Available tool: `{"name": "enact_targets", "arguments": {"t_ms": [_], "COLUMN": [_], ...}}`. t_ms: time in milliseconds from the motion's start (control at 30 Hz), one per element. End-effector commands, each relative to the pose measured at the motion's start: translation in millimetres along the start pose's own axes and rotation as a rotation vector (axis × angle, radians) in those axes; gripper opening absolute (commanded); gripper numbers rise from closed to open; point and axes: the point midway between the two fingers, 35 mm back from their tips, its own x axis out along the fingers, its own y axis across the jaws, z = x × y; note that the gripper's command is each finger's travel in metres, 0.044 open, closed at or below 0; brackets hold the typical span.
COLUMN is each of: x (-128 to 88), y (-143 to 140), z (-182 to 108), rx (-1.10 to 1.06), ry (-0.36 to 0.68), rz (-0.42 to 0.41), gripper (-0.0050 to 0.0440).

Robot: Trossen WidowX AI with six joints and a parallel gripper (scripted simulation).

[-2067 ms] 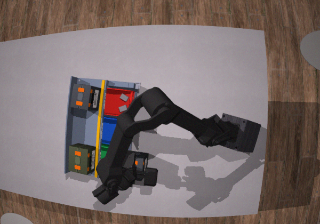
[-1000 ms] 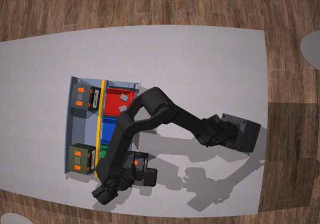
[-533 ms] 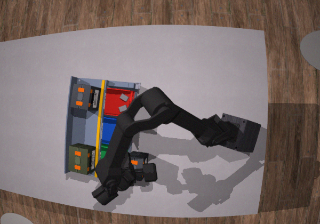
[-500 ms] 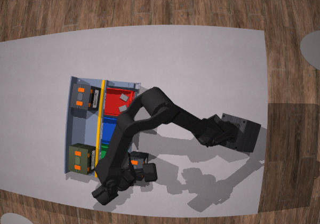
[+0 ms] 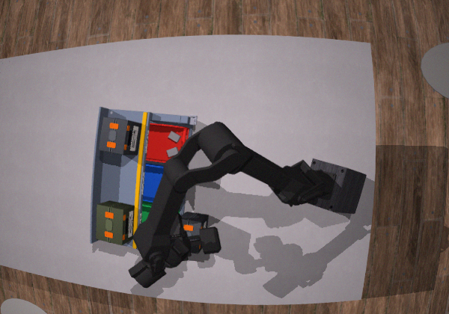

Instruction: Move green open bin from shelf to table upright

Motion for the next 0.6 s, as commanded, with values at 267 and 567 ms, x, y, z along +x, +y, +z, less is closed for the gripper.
{"name": "enact_targets", "arguments": {"t_ms": [267, 567], "x": [-3.7, -3.6], "y": [3.1, 3.1], "z": [1.5, 1.5], "rx": [-0.2, -0.252], "ry": [0.007, 0.006], "rz": [0.014, 0.015], "gripper": [0.044, 0.044]}}
